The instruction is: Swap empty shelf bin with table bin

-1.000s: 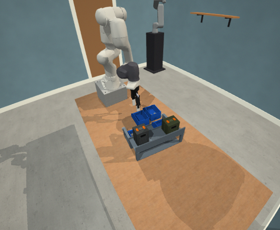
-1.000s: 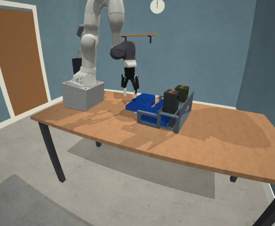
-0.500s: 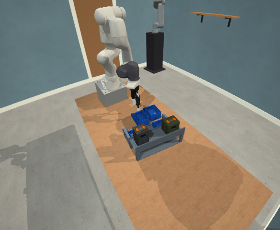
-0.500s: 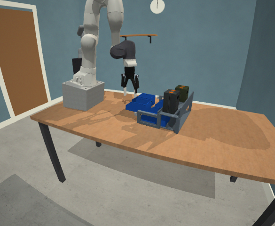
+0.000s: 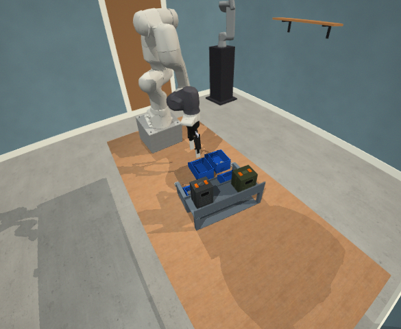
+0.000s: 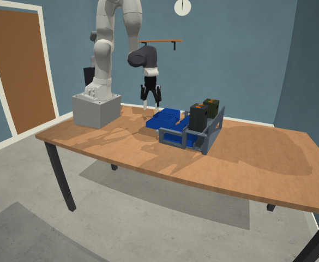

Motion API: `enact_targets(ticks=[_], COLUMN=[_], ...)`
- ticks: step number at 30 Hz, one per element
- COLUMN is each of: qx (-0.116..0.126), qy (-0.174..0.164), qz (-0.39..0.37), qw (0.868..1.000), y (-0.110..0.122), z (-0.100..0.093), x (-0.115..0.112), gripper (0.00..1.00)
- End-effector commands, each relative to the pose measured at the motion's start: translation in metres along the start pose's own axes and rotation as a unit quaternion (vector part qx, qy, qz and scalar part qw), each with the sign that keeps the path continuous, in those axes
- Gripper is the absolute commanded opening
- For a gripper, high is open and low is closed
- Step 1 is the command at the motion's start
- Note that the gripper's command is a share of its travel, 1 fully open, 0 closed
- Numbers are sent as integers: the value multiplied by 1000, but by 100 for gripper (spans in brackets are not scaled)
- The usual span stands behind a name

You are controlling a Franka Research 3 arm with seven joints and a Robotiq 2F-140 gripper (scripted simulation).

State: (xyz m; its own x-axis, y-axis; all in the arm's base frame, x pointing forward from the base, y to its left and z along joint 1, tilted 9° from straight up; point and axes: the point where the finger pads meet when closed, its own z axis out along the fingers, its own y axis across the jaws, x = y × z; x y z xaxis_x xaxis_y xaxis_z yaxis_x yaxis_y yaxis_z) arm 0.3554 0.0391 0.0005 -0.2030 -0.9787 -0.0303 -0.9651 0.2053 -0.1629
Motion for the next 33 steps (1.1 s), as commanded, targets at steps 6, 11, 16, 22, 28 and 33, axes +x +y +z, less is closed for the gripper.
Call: enact_targets(ticks=[6,11,16,22,28,33], qx=[-3,-3,-3,-3,-3,-3], qy=[3,3,3,2,2,2], qz=[3,3,3,3,3,3], qw=[1000,1000,1000,1000,1000,1000], y=[3,3,3,3,3,3], z=[-5,-7,-9,-11,-11,-11], x=[2,2,2,2,2,2], gripper=[57,57,57,57,57,0])
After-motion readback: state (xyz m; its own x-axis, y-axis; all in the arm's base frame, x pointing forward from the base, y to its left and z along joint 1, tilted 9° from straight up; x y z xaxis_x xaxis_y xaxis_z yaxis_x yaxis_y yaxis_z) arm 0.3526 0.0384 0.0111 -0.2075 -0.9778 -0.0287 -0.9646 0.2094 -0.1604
